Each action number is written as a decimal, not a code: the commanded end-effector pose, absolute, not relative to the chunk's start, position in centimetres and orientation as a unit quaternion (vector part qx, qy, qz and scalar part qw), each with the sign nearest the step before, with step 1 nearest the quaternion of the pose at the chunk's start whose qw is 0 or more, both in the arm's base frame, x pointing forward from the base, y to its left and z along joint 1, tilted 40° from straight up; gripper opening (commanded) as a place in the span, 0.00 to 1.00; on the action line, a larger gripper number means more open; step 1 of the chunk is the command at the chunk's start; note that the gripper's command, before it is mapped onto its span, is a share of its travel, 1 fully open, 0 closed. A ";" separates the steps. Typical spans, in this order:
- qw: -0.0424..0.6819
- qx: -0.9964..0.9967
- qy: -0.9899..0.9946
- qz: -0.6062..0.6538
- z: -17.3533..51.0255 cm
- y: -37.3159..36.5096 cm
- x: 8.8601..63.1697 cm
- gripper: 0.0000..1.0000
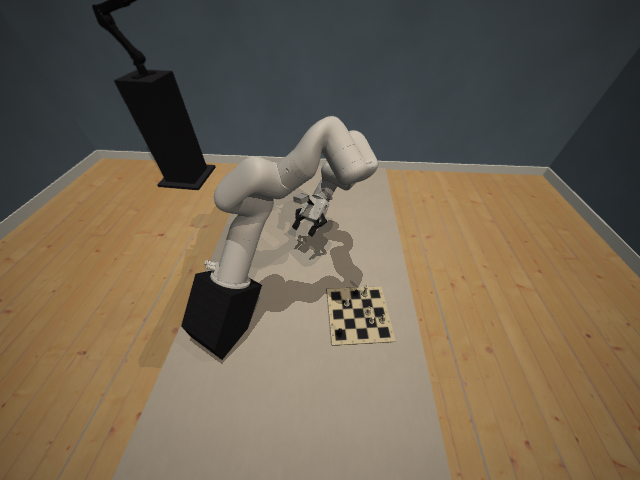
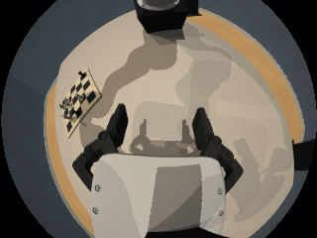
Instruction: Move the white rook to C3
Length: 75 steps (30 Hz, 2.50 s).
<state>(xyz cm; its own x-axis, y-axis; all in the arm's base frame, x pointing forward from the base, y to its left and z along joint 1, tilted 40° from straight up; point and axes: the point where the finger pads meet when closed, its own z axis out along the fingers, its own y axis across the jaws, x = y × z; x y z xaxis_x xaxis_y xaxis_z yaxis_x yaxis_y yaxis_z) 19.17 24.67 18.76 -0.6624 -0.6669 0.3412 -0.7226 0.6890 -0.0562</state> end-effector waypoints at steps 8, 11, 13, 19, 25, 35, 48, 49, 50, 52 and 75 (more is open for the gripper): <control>0.134 0.437 -0.877 0.149 16.9 23.4 24.1 1.00; 0.134 0.437 -0.877 0.149 16.9 23.4 24.1 1.00; 0.134 0.437 -0.877 0.149 16.9 23.4 24.1 1.00; 0.131 0.460 -0.860 0.178 16.2 22.7 26.4 1.00; 0.130 0.479 -0.843 0.206 15.6 21.9 28.6 1.00; 0.130 0.479 -0.843 0.206 15.6 21.9 28.6 1.00; 0.134 0.510 -0.809 0.260 14.8 20.2 32.5 1.00; 0.134 0.510 -0.809 0.260 14.8 20.2 32.5 1.00; 0.134 0.510 -0.809 0.260 14.8 20.2 32.5 1.00; 0.134 0.510 -0.809 0.260 14.8 20.2 32.5 1.00; 0.152 0.541 -0.752 0.343 14.6 17.5 38.1 1.00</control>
<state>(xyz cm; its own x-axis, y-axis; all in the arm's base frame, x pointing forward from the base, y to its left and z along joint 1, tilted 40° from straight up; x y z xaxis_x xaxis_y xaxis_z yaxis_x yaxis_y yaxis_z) 37.26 17.89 14.56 -0.3780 -0.7216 0.5800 -0.9165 0.2032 -0.3445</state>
